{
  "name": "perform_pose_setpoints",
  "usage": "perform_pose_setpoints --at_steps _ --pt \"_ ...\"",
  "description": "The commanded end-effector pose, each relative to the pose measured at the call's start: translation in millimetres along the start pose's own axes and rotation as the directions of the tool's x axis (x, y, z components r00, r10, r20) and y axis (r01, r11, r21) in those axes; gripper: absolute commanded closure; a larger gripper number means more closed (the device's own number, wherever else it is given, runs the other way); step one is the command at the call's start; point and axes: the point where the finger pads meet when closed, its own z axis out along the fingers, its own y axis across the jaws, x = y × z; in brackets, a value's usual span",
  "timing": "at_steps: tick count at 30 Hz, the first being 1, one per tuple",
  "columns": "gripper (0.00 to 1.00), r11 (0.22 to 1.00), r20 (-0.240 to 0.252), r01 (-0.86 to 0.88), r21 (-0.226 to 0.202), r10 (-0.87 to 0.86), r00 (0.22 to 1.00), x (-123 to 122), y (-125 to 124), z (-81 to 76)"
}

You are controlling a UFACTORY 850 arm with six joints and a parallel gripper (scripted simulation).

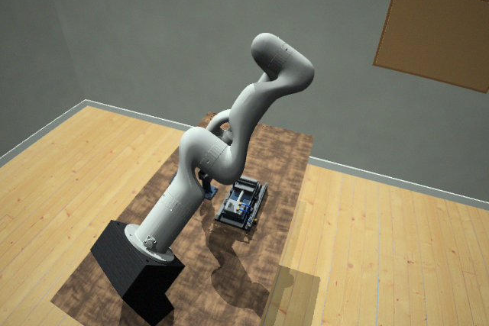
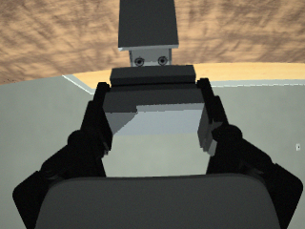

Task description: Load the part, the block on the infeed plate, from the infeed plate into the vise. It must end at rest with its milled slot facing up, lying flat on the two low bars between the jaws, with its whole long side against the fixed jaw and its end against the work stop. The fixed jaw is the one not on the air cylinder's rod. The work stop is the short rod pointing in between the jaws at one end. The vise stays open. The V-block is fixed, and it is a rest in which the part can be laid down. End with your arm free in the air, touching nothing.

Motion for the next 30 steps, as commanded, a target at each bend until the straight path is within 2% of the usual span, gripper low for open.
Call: perform_pose_setpoints --at_steps 1,9,11,26,28,30 --pt "1.0 1.0 -0.042 0.002 0.007 -0.001 0.999 -0.5 -0.9 0.1" --pt "1.0 1.0 -0.099 0.001 0.006 -0.001 0.995 -1.3 -0.7 0.1" --pt "1.0 1.0 -0.099 0.001 0.006 -0.001 0.995 -1.3 -0.7 0.1" --pt "1.0 1.0 -0.226 0.001 0.006 0.0 0.974 -2.9 -0.7 0.5" --pt "1.0 1.0 -0.226 0.001 0.006 0.0 0.974 -2.9 -0.7 0.5" --pt "1.0 1.0 -0.246 0.001 0.006 0.0 0.969 -3.0 -0.6 0.4"
